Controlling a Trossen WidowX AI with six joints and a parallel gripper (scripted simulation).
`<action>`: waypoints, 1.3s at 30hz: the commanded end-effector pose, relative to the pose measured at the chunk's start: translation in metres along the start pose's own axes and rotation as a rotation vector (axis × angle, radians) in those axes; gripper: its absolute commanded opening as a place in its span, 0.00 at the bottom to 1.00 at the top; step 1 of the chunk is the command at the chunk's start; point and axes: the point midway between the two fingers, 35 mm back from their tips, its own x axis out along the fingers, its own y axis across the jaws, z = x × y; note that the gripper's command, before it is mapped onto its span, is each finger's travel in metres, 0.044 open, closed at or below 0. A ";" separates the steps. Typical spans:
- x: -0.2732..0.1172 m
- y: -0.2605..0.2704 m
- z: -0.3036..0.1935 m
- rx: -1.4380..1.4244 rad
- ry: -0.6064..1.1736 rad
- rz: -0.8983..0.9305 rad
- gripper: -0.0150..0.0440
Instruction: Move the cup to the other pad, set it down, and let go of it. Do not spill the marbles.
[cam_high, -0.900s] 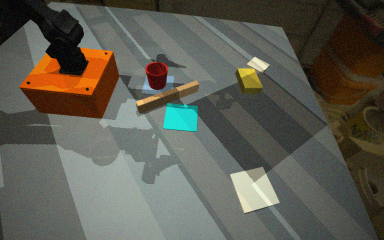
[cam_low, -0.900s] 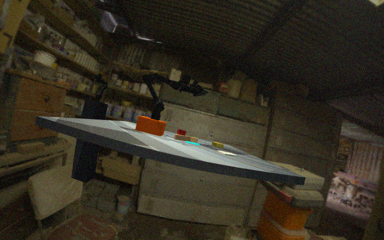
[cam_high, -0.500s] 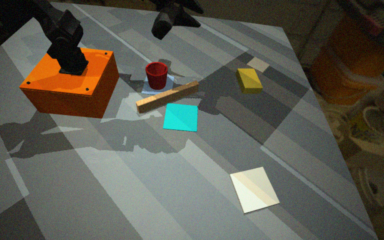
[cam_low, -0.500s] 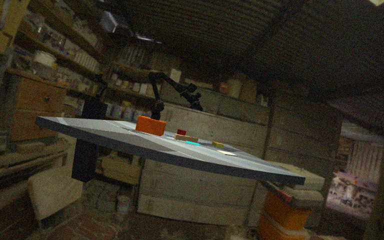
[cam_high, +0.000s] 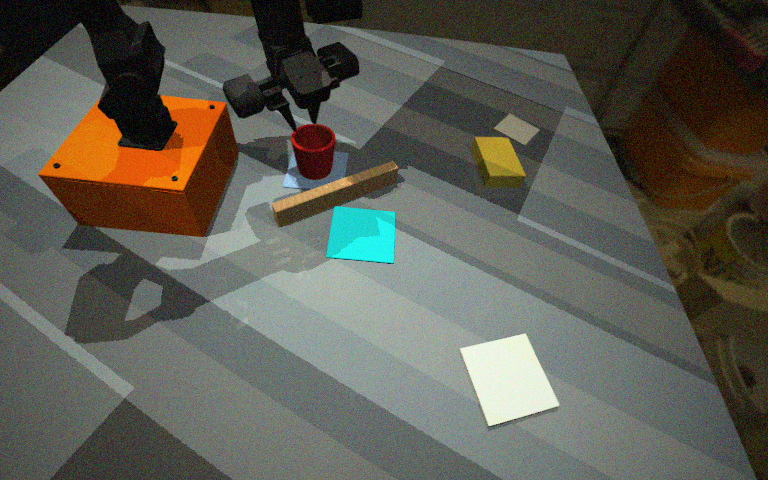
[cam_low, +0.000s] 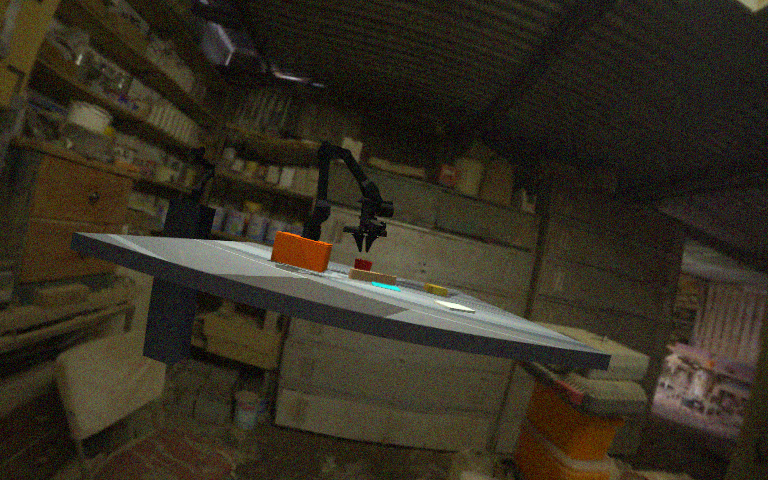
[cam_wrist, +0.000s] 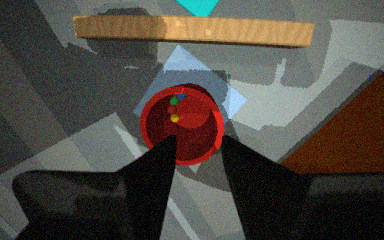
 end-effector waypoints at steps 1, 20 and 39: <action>0.005 -0.015 -0.010 0.095 0.036 -0.123 0.50; 0.021 -0.012 -0.008 0.095 0.036 -0.122 0.50; 0.052 -0.016 -0.010 0.095 0.036 -0.123 0.50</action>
